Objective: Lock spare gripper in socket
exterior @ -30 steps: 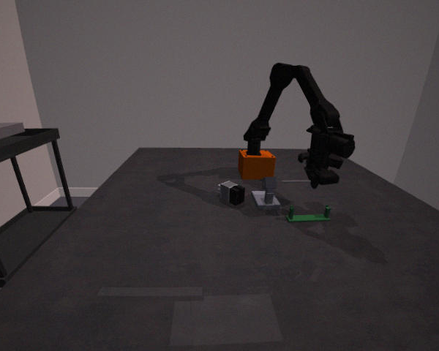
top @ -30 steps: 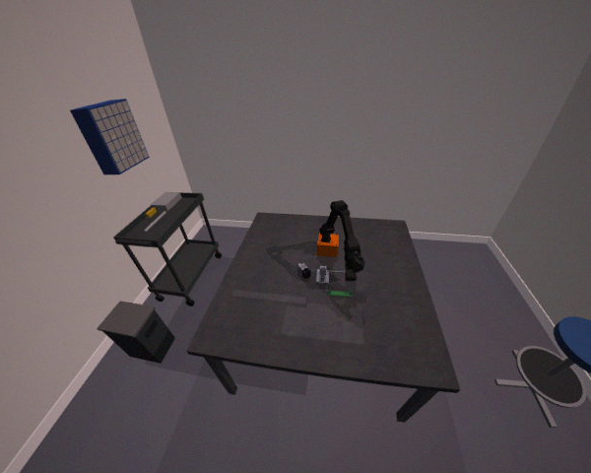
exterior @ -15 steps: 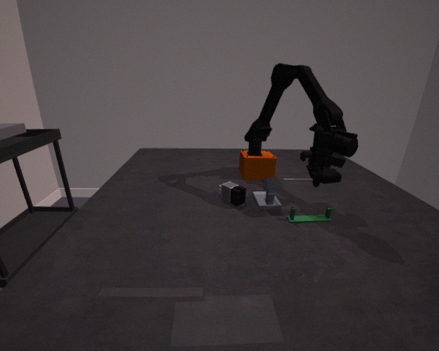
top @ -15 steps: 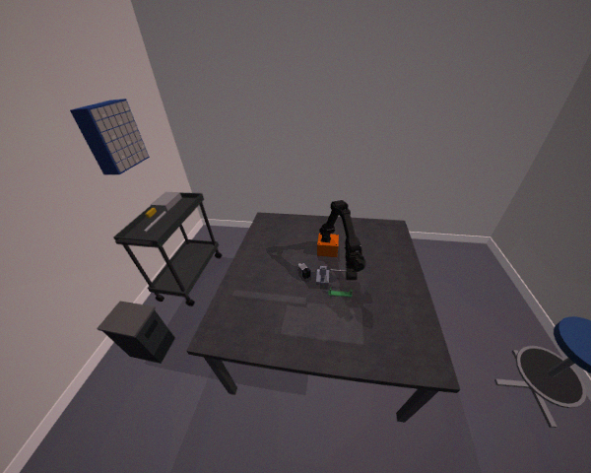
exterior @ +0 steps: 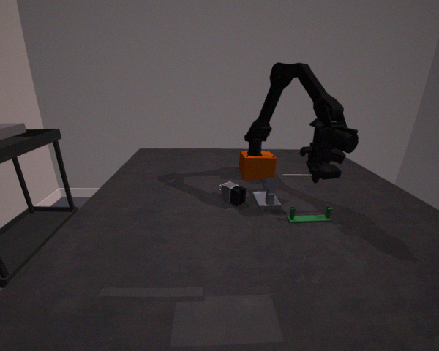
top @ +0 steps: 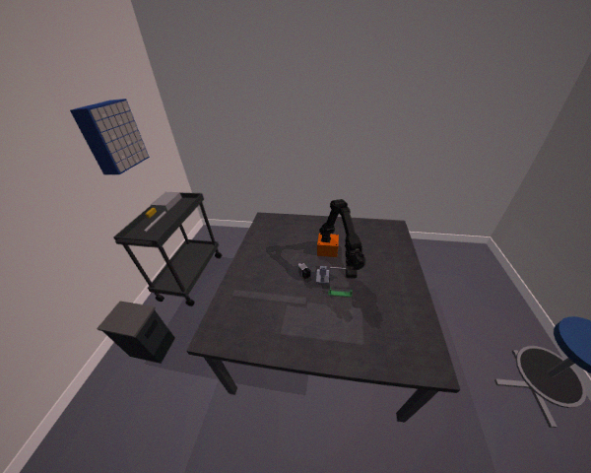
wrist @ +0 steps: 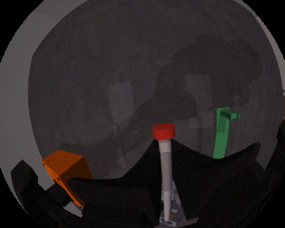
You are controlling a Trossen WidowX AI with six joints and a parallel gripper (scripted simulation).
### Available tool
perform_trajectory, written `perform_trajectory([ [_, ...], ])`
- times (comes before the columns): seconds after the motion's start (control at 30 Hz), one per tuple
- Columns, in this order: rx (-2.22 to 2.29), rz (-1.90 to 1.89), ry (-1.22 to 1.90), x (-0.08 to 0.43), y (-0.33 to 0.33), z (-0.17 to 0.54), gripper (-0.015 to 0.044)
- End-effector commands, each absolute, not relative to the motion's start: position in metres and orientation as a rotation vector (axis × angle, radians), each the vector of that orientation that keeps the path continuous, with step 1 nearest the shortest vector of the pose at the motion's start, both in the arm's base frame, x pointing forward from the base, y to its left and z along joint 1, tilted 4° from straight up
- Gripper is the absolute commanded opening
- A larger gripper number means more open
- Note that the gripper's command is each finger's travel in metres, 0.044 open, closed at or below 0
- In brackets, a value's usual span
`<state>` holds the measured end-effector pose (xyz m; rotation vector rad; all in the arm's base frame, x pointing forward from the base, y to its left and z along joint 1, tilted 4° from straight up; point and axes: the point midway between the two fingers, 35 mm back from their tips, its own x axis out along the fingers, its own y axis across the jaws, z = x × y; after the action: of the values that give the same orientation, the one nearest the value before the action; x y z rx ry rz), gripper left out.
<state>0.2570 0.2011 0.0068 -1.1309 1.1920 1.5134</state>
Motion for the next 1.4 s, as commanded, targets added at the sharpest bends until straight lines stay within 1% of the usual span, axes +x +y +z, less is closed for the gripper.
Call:
perform_trajectory([
  [0.0,-1.131,1.514,1.192,0.257,0.201,0.007,0.0],
  [1.37,-1.124,1.499,1.186,0.356,0.257,0.015,0.0],
])
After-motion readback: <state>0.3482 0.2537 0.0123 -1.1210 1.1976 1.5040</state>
